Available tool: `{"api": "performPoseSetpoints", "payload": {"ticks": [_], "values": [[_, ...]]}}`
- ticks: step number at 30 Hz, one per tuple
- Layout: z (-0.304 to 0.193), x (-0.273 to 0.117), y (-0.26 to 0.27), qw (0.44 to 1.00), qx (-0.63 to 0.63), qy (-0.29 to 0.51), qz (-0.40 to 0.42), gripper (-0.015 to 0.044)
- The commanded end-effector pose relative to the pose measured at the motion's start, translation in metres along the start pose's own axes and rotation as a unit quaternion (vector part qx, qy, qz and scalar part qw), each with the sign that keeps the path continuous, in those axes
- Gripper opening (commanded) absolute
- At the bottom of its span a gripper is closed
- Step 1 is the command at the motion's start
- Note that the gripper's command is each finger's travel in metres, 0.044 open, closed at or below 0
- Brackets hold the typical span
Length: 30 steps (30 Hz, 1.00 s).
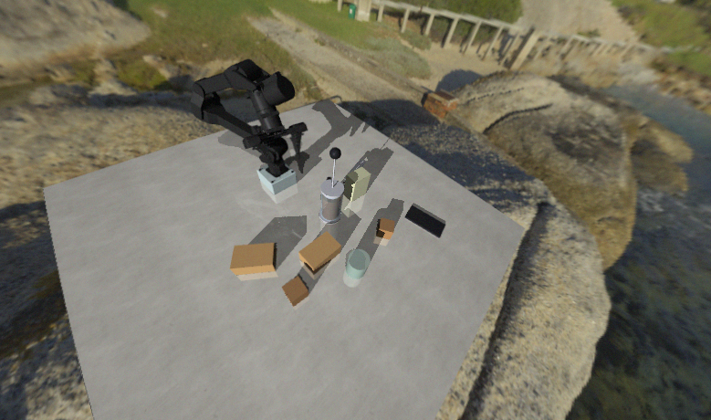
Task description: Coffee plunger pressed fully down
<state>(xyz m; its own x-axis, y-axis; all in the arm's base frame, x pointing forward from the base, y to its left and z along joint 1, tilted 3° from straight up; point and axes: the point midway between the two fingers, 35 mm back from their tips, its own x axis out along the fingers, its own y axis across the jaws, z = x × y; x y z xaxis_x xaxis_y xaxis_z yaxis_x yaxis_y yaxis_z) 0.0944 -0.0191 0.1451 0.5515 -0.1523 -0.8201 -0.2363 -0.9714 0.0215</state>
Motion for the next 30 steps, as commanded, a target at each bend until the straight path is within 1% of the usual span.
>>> {"api": "performPoseSetpoints", "payload": {"ticks": [1,2,4,7,11,14,17,20,25,29,30], "values": [[-0.001,-0.001,0.0,1.0,0.008,-0.002,0.0,0.0426],[-0.003,-0.001,-0.002,1.0,0.021,0.002,-0.002,0.044],[-0.01,-0.003,-0.004,0.997,0.073,0.008,-0.008,0.044],[-0.026,-0.01,-0.012,0.979,0.199,0.018,-0.026,0.044],[-0.05,-0.019,-0.021,0.925,0.375,0.025,-0.052,0.044],[-0.069,-0.027,-0.029,0.852,0.516,0.025,-0.079,0.044],[-0.089,-0.036,-0.036,0.758,0.643,0.018,-0.107,0.044],[-0.109,-0.044,-0.043,0.645,0.753,0.004,-0.133,0.044],[-0.143,-0.058,-0.053,0.424,0.888,-0.035,-0.172,0.044],[-0.171,-0.07,-0.061,0.232,0.95,-0.078,-0.194,0.044],[-0.177,-0.072,-0.062,0.198,0.956,-0.087,-0.197,0.044]]}}
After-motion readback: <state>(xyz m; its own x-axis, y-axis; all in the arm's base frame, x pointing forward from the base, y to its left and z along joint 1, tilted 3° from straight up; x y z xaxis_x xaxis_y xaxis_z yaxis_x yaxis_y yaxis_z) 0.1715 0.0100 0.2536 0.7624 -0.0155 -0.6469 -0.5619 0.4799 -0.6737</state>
